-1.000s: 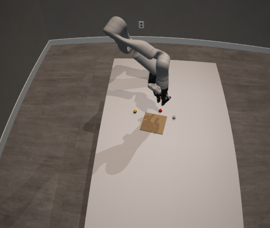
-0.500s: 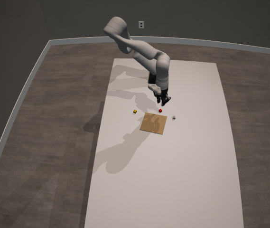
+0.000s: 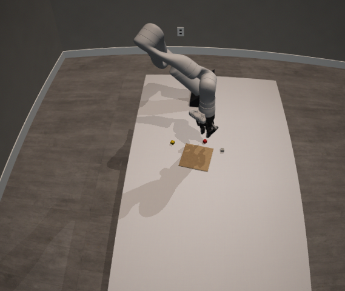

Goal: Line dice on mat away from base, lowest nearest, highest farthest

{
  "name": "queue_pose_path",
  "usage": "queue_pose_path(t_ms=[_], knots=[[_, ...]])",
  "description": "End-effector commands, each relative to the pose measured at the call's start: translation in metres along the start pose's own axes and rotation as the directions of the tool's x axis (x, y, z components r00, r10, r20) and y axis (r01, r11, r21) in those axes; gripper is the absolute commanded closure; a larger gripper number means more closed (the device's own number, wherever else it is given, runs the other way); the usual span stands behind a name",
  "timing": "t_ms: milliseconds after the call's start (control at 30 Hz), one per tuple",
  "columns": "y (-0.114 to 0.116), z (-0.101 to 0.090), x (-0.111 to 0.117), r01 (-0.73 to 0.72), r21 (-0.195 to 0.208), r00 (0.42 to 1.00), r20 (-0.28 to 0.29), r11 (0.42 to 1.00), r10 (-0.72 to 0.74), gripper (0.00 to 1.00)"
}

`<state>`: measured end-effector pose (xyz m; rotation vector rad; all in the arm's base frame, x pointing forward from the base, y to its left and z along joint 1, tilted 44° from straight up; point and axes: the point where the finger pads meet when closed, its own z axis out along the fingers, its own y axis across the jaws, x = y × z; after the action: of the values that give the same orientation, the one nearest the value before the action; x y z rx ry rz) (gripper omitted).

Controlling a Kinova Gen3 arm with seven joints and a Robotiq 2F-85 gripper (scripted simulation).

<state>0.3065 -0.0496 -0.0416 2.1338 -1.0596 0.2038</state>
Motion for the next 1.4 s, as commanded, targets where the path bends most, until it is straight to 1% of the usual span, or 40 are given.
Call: queue_pose_path(t_ms=[0, 667, 1367], knots=[[0.001, 0.005, -0.001, 0.002, -0.006, 1.000, 0.001, 1.000, -0.002, 0.69], [0.002, 0.029, -0.001, 0.002, -0.006, 1.000, 0.001, 1.000, -0.002, 0.69], [0.002, 0.032, -0.001, 0.002, -0.006, 1.000, 0.001, 1.000, -0.002, 0.69]])
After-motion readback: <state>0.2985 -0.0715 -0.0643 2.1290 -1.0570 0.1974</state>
